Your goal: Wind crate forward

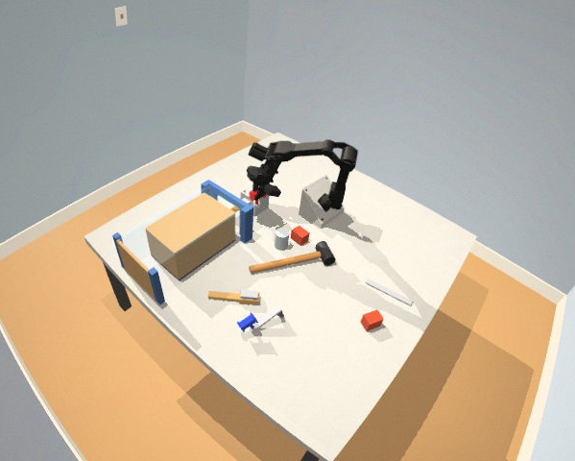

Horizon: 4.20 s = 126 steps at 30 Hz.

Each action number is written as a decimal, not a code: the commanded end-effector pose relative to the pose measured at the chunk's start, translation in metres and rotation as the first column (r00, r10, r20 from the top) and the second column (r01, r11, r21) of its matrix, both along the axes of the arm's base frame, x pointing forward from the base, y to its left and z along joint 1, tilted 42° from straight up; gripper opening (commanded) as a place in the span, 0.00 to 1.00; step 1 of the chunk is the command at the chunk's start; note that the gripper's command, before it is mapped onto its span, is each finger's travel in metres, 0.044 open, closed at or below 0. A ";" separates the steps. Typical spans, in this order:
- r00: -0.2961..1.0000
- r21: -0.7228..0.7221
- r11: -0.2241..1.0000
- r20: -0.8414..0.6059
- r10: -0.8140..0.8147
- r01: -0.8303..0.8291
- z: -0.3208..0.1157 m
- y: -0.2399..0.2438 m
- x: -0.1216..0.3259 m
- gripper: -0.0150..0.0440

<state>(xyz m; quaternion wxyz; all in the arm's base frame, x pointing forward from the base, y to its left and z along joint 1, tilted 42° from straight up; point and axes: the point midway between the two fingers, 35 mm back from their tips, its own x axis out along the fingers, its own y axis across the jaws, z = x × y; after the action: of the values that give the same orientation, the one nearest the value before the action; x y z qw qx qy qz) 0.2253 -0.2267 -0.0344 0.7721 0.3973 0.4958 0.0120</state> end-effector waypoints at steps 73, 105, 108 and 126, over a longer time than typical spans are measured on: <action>1.000 0.025 1.000 -0.026 -0.003 0.004 0.008 0.031 -0.087 0.25; 1.000 0.024 1.000 -0.029 -0.003 0.004 -0.003 0.024 -0.121 0.25; 1.000 0.024 1.000 -0.029 -0.003 0.004 -0.004 0.023 -0.124 0.25; 1.000 0.023 1.000 -0.030 -0.003 0.004 -0.013 0.016 -0.140 0.25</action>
<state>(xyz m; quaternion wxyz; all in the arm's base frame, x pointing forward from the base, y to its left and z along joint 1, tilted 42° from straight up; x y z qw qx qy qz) 0.0987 -0.2058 -0.0375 0.7682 0.4112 0.4903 0.0192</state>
